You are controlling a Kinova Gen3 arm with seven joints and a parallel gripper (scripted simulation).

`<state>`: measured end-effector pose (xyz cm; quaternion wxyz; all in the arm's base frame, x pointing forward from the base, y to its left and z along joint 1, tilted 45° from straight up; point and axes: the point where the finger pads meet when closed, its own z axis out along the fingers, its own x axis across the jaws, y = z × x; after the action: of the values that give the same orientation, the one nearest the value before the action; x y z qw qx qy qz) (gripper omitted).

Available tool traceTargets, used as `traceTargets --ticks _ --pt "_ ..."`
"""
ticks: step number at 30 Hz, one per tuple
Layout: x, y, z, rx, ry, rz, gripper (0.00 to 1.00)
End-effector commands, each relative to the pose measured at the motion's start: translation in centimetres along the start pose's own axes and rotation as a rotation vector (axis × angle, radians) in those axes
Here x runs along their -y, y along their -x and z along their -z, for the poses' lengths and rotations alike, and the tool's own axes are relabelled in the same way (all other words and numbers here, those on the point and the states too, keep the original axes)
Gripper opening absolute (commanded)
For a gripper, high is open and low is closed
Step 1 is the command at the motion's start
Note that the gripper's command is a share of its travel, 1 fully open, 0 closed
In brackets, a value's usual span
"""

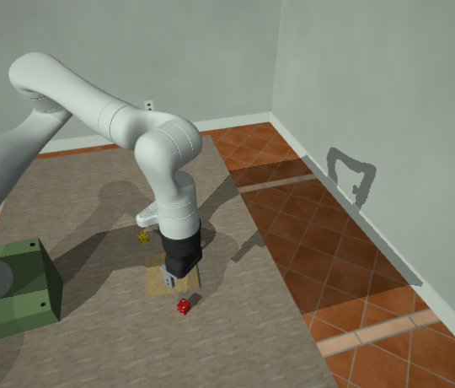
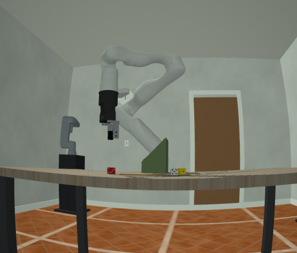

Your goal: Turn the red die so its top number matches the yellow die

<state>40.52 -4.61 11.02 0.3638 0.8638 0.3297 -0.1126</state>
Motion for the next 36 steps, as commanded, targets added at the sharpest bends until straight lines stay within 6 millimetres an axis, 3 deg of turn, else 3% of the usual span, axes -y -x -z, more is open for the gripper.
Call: traceTargets --ticks 1,36 --pt "-0.37 0.28 0.14 0.001 0.007 0.001 1.0" --pt "-0.35 0.28 0.1 0.002 0.007 -0.011 1.0"
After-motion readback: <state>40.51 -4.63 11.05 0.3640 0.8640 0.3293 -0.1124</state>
